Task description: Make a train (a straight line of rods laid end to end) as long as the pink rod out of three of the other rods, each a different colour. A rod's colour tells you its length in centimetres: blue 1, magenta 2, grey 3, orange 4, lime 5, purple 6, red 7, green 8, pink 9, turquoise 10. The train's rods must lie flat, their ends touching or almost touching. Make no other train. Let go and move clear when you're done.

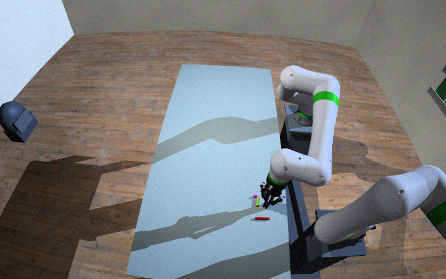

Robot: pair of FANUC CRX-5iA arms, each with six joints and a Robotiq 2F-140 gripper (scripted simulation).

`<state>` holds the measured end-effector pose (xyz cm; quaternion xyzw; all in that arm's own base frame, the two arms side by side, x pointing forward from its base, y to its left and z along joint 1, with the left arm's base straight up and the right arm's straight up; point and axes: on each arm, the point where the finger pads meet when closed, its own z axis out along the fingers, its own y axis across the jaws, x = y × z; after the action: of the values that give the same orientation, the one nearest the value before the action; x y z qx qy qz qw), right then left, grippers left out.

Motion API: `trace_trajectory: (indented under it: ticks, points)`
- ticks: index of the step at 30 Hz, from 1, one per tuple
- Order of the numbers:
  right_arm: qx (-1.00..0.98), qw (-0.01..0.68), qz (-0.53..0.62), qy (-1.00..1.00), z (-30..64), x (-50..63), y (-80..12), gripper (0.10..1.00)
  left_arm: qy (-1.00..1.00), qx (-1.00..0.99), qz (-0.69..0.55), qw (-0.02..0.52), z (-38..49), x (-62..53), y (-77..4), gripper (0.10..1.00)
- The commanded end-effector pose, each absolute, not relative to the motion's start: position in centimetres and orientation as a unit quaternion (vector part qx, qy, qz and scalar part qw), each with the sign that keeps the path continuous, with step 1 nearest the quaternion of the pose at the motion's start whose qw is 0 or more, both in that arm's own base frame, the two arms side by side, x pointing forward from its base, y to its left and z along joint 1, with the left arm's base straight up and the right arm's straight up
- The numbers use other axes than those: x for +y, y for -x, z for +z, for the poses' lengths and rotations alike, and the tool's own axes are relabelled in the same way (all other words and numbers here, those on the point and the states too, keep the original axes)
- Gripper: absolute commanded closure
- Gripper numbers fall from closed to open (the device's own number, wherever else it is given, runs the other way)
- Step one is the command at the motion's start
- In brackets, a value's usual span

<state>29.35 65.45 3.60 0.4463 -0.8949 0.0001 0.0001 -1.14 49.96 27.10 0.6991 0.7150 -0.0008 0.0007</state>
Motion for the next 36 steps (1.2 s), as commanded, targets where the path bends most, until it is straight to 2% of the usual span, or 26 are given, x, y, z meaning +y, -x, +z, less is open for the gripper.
trace_trajectory:
  ticks: [1,18,28,36]
  points:
    - [-0.895,-0.001,-0.001,-0.446,3.7,65.5,-29.4,0.974,-0.699,0.715,0.0,0.0,27.2,50.0,1.1,0.098]
    - [-0.895,-0.001,-0.001,-0.446,5.5,65.5,-29.4,0.974,-0.699,0.715,0.0,0.0,27.2,50.0,1.1,0.098]
    - [-0.895,-0.001,0.0,-0.446,12.5,65.5,-29.4,0.974,-0.699,0.715,0.0,0.0,27.2,50.0,1.1,0.098]
    - [-0.895,-0.001,0.0,-0.446,13.7,65.5,-29.4,0.974,-0.699,0.715,0.0,0.0,27.2,50.0,1.1,0.098]
